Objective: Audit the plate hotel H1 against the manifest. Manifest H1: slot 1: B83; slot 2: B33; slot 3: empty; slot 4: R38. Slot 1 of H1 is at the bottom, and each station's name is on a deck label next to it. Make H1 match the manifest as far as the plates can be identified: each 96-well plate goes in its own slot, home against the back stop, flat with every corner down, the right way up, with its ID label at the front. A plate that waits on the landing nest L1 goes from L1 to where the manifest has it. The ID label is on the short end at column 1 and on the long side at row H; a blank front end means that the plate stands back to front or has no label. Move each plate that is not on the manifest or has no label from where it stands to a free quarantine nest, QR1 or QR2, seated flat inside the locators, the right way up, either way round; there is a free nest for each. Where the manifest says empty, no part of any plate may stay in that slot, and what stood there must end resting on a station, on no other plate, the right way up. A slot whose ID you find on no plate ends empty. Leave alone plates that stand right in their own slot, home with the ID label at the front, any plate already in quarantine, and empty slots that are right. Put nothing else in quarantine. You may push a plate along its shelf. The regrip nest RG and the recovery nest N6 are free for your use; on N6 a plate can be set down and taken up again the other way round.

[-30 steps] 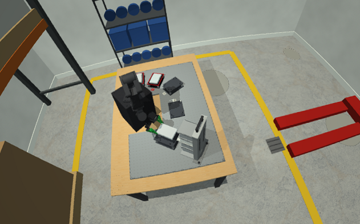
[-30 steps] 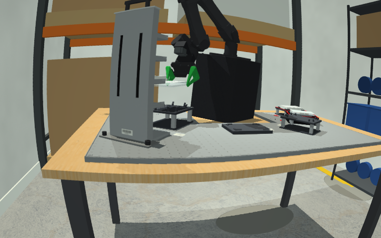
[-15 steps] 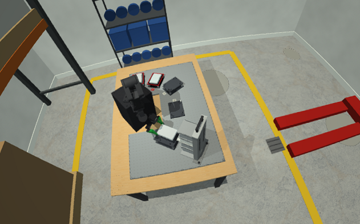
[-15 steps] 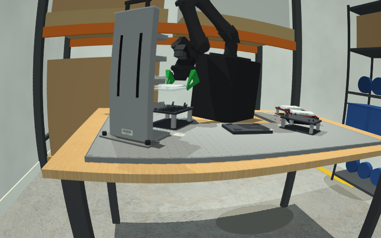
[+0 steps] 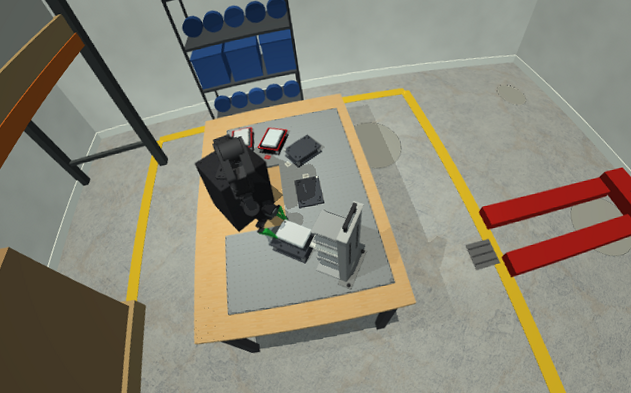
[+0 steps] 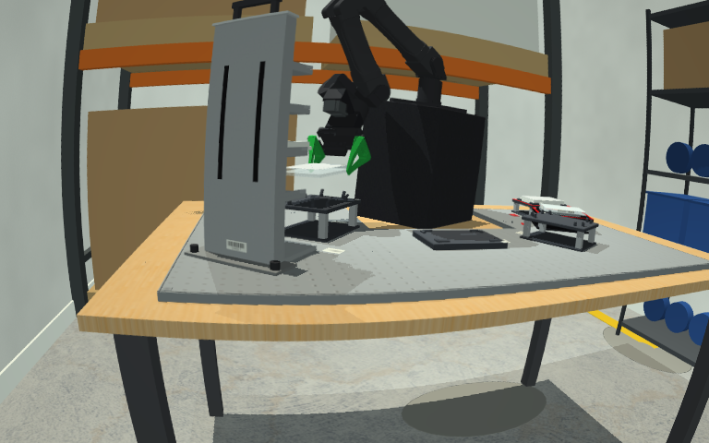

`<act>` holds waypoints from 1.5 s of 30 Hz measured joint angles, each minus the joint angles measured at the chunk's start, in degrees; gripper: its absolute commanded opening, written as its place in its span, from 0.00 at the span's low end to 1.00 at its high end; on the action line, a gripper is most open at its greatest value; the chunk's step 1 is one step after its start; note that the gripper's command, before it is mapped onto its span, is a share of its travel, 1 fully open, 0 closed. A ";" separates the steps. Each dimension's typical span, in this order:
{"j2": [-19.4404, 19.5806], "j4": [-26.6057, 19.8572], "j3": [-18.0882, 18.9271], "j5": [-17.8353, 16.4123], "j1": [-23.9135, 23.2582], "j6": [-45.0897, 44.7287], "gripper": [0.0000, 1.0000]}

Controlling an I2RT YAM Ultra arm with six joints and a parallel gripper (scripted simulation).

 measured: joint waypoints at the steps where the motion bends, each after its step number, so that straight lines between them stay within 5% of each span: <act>1: 0.00 0.02 0.02 0.04 0.07 0.07 0.86; 45: -0.70 -4.35 6.78 3.45 5.62 4.66 0.86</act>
